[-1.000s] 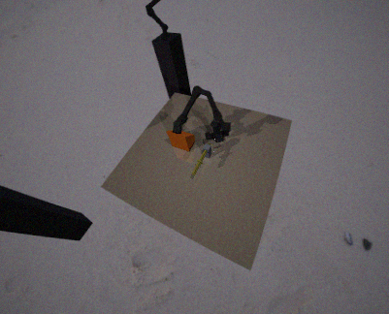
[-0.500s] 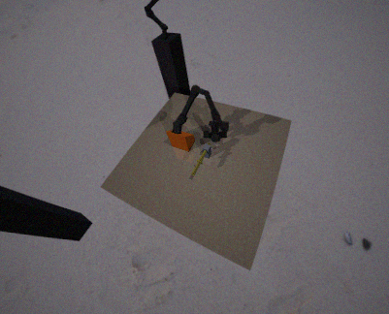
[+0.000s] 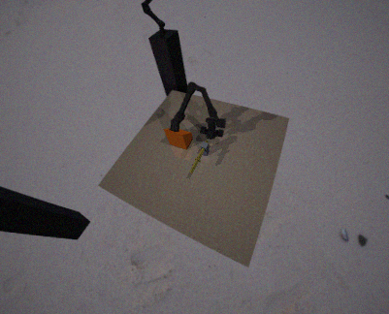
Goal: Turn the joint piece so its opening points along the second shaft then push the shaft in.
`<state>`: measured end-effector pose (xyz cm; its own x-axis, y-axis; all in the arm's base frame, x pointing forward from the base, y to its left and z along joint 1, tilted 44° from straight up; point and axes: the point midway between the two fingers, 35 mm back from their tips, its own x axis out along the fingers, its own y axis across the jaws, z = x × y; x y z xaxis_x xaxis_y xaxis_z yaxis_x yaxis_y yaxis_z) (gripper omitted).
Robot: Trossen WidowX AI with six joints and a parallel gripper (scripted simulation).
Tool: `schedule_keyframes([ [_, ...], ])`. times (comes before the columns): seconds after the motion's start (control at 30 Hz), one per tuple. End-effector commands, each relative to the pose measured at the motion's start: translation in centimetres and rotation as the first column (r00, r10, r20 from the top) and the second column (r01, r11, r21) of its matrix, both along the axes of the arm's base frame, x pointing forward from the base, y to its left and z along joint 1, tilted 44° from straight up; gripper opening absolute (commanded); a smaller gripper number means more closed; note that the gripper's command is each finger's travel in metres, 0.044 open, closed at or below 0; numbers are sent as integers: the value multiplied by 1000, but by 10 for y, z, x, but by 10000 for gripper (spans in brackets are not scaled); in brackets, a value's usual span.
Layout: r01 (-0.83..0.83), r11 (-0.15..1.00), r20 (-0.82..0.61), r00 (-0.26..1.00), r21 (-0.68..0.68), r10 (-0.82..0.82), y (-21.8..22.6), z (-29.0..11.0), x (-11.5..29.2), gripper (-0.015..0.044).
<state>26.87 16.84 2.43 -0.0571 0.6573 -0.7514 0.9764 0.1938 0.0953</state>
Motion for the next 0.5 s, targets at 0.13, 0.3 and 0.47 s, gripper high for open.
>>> schedule_keyframes([
  [0.13, 95, 994, -87, 991, -48, -99, -2, 1, -6, 0],
  [0.3, 101, 994, -92, 990, -51, -105, -2, 1, -7, 0],
  [0.47, 104, 993, -94, 990, -52, -109, -2, 1, -7, 0],
])
